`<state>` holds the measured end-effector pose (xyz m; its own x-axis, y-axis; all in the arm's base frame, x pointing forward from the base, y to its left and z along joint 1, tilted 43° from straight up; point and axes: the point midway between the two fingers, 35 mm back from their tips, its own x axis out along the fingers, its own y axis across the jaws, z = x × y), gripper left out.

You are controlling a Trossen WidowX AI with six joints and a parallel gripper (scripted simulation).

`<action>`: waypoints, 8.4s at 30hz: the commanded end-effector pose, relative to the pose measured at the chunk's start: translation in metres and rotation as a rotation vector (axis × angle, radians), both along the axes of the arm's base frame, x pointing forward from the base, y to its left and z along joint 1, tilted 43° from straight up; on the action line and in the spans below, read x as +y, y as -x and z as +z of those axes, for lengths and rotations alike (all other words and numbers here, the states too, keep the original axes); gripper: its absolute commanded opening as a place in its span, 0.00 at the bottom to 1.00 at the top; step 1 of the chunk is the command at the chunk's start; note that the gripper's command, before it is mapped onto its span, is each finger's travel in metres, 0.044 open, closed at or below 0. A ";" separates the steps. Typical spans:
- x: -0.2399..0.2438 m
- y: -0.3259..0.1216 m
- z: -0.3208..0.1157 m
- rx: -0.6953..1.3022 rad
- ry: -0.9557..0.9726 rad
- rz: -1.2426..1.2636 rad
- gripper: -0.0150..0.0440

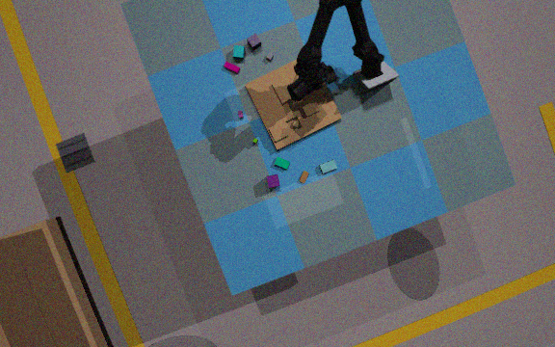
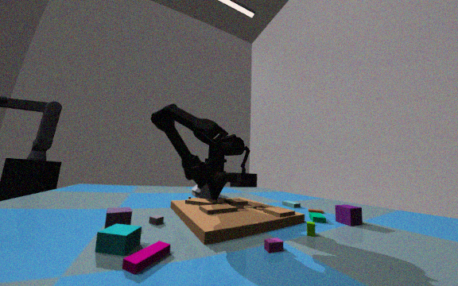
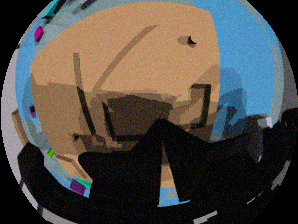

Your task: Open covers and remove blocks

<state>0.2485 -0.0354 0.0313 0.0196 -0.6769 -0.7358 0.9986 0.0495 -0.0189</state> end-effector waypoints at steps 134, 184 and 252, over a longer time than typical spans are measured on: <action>-0.010 -0.069 0.082 0.000 0.007 0.000 0.25; -0.044 -0.070 0.047 -0.001 0.009 0.000 0.25; -0.044 -0.137 0.044 -0.004 0.009 0.000 0.25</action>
<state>0.3826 -0.0795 0.0784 0.0292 -0.6808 -0.7319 0.9986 0.0516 -0.0082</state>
